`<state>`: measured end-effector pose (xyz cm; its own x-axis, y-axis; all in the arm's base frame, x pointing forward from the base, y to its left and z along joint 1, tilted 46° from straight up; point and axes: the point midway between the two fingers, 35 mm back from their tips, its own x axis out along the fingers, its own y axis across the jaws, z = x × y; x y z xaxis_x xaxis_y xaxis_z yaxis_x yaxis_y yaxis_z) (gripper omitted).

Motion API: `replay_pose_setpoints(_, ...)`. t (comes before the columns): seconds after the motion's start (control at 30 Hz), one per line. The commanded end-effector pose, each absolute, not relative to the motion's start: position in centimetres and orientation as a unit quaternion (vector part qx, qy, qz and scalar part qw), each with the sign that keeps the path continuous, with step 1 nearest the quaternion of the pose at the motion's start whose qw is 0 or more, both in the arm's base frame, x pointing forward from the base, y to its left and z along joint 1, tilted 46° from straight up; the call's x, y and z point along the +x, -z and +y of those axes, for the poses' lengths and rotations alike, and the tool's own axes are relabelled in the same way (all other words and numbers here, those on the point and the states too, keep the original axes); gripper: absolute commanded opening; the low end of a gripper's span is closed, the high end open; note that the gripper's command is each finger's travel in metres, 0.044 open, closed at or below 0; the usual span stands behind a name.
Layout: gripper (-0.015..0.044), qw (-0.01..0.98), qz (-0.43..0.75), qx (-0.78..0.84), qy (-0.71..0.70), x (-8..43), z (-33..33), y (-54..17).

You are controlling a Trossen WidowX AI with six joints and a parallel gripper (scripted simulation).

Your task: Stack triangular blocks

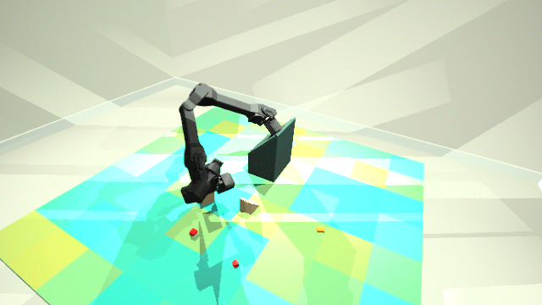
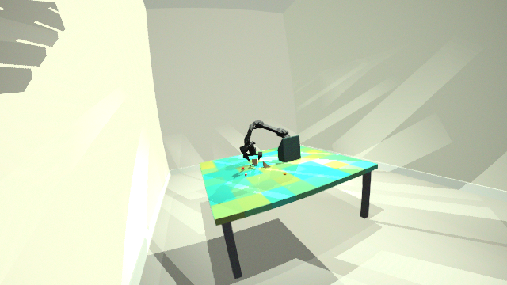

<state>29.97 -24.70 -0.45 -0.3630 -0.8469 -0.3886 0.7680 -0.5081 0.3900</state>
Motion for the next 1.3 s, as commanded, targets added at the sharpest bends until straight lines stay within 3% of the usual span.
replay_pose_setpoints(0.0,0.0440,0.491,-0.070,0.272,0.825,29.3,-25.4,0.7)
replay_pose_setpoints(0.43,0.0440,0.491,-0.073,0.267,0.826,28.3,-26.9,1.1)
replay_pose_setpoints(0.67,0.0256,0.491,-0.073,0.267,0.826,28.3,-26.9,1.1)
replay_pose_setpoints(0.97,0.0196,0.491,-0.073,0.267,0.826,28.3,-26.9,1.1)
replay_pose_setpoints(1.2,0.0013,0.490,-0.074,0.270,0.825,28.5,-26.7,0.8)
replay_pose_setpoints(1.27,0.0000,0.490,-0.074,0.270,0.825,28.5,-26.7,0.8)
